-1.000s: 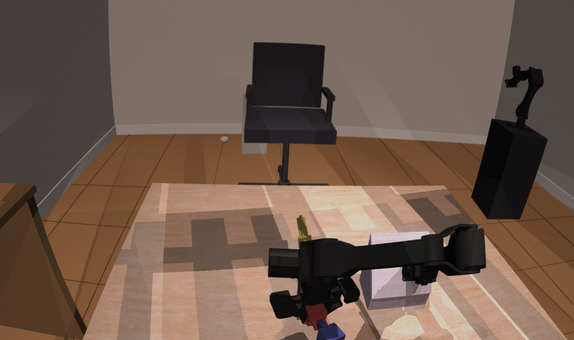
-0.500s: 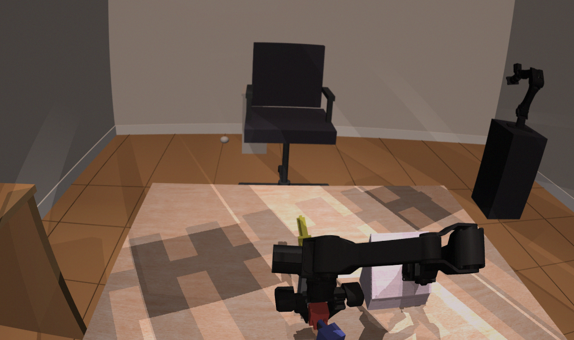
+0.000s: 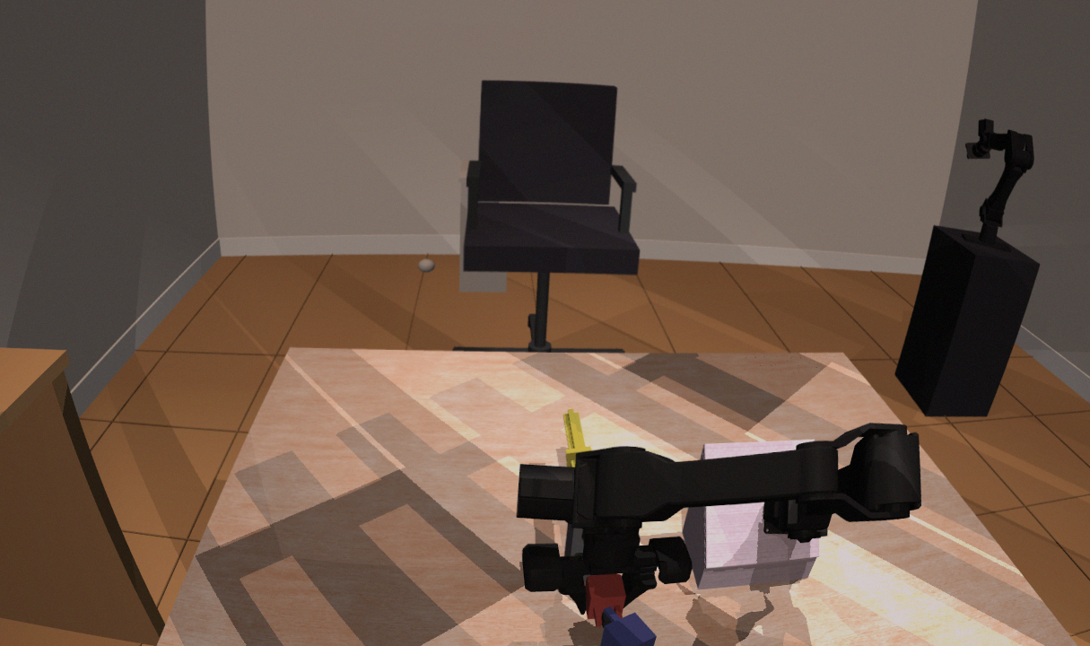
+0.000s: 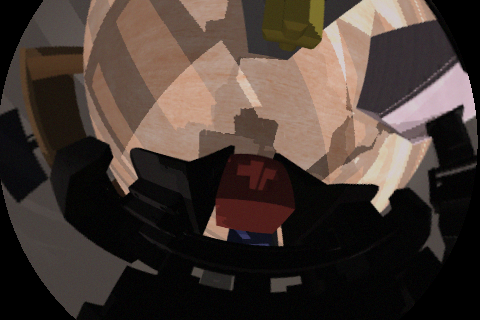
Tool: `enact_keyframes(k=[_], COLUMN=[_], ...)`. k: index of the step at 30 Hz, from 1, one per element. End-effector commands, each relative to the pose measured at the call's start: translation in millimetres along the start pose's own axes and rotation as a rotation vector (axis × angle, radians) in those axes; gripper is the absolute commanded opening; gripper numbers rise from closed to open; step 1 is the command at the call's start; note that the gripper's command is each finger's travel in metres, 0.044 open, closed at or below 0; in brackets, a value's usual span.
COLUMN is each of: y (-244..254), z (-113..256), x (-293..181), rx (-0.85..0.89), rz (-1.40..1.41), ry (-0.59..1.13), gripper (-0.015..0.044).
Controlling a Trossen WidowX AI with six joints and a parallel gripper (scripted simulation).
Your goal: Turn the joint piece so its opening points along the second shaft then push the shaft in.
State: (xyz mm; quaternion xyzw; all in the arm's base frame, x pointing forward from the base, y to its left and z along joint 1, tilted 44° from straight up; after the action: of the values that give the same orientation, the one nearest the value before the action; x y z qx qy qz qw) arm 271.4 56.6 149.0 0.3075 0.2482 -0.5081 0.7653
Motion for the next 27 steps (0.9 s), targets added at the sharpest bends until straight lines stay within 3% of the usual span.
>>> enact_keyframes(k=[1, 6, 9, 20, 27], y=[0.1, 0.1, 0.1, 0.1, 0.1], z=[0.0, 0.0, 0.0, 0.0, 0.0], x=[0.0, 0.0, 0.0, 0.0, 0.0], rx=[0.000, 0.000, 0.000, 0.000, 0.000], rz=[0.001, 0.001, 0.001, 0.001, 0.001], ry=[-0.001, -0.001, -0.001, -0.001, -0.001], gripper=[0.0000, 0.0131, 0.0147, 0.0436, 0.0440])
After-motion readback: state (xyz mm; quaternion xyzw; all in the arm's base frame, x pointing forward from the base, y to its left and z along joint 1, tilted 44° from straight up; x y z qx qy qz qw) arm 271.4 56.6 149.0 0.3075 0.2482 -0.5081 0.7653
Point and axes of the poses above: the point midway between the two fingers, 35 mm back from their tips, its own z axis back along the fingers, its own y axis across the jaws, x = y × z, the point moved 9 cm from there along z, back along the fingers, and after that the axes turned 14 degrees about z, right-handed, at the moved point
